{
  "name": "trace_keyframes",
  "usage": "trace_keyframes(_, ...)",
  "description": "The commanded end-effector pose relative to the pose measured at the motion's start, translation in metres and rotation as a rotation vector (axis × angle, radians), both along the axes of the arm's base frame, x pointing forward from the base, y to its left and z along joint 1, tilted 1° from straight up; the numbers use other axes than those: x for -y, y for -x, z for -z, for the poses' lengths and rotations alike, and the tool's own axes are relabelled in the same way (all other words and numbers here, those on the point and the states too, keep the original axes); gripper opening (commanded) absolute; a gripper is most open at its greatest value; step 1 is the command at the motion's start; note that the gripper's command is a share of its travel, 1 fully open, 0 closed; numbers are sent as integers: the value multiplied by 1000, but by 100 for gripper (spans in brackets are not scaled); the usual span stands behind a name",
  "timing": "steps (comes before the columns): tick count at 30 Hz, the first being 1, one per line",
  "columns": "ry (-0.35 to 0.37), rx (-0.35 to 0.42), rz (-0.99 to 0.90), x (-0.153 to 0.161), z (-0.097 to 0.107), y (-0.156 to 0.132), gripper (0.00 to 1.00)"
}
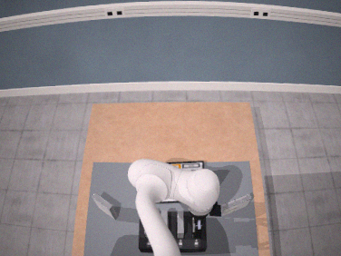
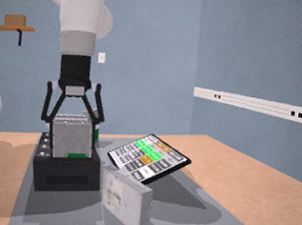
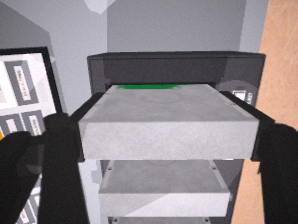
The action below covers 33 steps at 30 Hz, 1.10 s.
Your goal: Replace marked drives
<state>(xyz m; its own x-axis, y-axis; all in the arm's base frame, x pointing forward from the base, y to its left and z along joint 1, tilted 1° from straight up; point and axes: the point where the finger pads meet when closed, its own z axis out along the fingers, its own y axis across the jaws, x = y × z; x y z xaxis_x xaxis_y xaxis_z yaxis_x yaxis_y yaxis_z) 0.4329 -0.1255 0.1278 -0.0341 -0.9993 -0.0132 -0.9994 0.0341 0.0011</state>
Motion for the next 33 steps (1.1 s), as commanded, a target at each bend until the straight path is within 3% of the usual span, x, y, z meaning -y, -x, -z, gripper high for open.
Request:
trace_keyframes(1, 0, 1, 0, 0, 0, 0, 10)
trace_keyframes(22, 0, 1, 0, 0, -4, 0, 10)
trace_keyframes(33, 0, 1, 0, 0, -19, 0, 10)
